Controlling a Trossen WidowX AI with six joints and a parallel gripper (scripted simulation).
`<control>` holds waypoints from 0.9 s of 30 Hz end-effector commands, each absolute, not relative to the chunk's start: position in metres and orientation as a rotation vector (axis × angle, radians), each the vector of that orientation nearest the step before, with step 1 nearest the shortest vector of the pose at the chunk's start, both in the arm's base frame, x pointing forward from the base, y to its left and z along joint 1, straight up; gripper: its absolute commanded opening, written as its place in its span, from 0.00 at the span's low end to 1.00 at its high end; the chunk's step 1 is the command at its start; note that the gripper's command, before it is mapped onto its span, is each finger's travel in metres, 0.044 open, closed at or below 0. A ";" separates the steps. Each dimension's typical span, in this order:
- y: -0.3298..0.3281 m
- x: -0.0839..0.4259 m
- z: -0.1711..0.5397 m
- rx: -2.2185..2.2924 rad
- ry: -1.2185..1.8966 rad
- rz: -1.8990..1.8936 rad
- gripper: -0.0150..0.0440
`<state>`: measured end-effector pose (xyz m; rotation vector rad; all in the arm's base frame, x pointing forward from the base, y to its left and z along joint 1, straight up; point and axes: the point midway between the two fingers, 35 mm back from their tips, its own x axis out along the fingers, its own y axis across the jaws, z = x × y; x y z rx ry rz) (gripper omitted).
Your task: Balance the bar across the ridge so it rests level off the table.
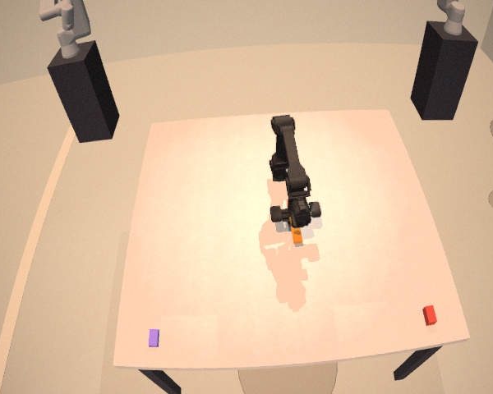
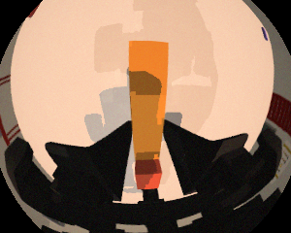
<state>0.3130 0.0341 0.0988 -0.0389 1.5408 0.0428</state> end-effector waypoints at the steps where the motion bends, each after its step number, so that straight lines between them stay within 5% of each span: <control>1: 0.034 0.313 0.099 -0.039 1.541 0.043 0.54; 27: 0.034 0.313 0.099 -0.039 1.541 0.043 0.57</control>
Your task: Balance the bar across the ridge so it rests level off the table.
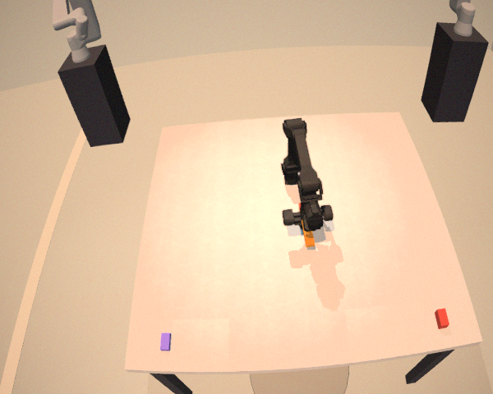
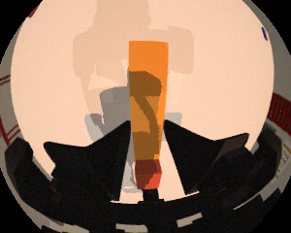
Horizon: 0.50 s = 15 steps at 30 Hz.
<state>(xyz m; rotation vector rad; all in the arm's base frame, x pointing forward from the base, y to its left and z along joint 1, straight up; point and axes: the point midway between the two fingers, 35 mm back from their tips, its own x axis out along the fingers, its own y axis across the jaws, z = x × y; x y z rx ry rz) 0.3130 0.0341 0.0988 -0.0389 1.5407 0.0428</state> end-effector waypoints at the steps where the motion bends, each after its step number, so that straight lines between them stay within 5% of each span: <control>1: 0.034 0.313 0.099 -0.039 1.541 0.043 0.57; 4: 0.034 0.313 0.099 -0.039 1.541 0.043 0.57; 15: 0.034 0.313 0.099 -0.039 1.541 0.043 1.00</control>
